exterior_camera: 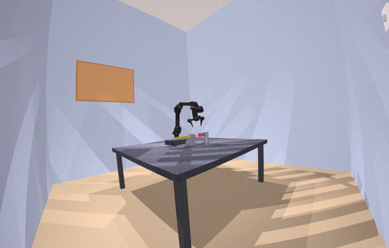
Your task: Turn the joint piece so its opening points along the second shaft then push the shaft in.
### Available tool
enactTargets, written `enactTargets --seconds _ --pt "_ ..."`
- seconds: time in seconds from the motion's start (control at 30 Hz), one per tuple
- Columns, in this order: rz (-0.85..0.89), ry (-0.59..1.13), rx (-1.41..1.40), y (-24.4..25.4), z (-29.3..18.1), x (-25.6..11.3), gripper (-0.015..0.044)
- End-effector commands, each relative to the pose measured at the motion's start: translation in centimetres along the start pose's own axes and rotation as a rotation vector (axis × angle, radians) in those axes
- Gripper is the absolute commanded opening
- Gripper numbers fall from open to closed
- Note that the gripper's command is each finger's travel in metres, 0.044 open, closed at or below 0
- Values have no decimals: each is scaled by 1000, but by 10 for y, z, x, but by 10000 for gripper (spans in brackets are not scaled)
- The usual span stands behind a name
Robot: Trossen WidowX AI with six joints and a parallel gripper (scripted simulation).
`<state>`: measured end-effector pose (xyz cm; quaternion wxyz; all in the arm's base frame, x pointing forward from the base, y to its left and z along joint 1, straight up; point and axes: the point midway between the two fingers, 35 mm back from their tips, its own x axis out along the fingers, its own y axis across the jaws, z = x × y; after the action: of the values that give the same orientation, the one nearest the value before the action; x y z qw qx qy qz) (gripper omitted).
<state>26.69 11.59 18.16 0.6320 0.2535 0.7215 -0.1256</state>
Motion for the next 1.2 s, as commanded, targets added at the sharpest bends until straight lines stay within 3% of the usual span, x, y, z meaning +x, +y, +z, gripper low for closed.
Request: enactTargets --seconds 0.0,0.73,1.17 --pt "26 36 117 -6 4 5 440" --pt "188 246 825 -41 32 20 440" --pt "198 215 770 -48 42 18 440"
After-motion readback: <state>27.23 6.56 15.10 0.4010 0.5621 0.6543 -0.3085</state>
